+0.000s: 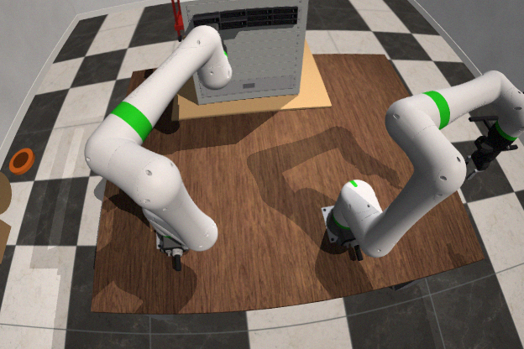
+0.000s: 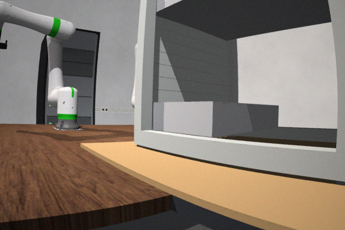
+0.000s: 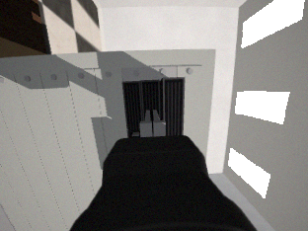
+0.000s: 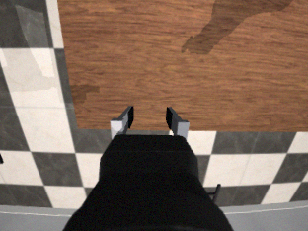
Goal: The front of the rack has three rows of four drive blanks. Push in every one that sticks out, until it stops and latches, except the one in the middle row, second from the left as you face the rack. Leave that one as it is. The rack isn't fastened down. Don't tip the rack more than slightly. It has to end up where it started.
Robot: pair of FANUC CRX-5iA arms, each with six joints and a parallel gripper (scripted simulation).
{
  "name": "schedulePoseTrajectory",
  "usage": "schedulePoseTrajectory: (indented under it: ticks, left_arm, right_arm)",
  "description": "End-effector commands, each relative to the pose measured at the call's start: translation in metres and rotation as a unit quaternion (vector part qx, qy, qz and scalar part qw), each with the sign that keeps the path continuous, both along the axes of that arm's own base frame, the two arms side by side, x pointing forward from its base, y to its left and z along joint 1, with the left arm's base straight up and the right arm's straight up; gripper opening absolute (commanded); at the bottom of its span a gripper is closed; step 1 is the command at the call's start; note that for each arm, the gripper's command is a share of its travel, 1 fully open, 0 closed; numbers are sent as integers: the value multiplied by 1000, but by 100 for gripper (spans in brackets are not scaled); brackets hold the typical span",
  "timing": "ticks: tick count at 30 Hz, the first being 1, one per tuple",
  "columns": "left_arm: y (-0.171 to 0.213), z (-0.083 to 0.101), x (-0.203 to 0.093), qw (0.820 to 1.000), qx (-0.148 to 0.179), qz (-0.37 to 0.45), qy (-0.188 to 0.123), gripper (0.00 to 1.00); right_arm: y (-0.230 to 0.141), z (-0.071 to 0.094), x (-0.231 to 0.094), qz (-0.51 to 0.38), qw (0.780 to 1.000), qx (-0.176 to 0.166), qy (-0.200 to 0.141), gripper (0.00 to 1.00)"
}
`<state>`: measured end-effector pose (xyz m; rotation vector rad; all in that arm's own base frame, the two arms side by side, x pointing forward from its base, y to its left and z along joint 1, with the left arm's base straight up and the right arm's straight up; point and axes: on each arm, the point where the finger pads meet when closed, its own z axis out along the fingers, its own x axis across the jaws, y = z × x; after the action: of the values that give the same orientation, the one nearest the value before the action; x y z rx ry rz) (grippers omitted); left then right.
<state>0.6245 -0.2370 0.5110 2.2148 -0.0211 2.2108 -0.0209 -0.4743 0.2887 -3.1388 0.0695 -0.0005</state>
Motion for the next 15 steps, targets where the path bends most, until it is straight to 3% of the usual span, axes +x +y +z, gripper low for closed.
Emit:
schedulePoseTrajectory:
  ticks: [1, 15]
  left_arm:
    - [0, 1, 0, 1000, 0, 0, -1, 0]
    - [0, 1, 3, 1000, 0, 0, -1, 0]
  right_arm:
    - [0, 1, 0, 0, 1000, -1, 0, 100]
    - [0, 1, 0, 0, 1000, -1, 0, 100]
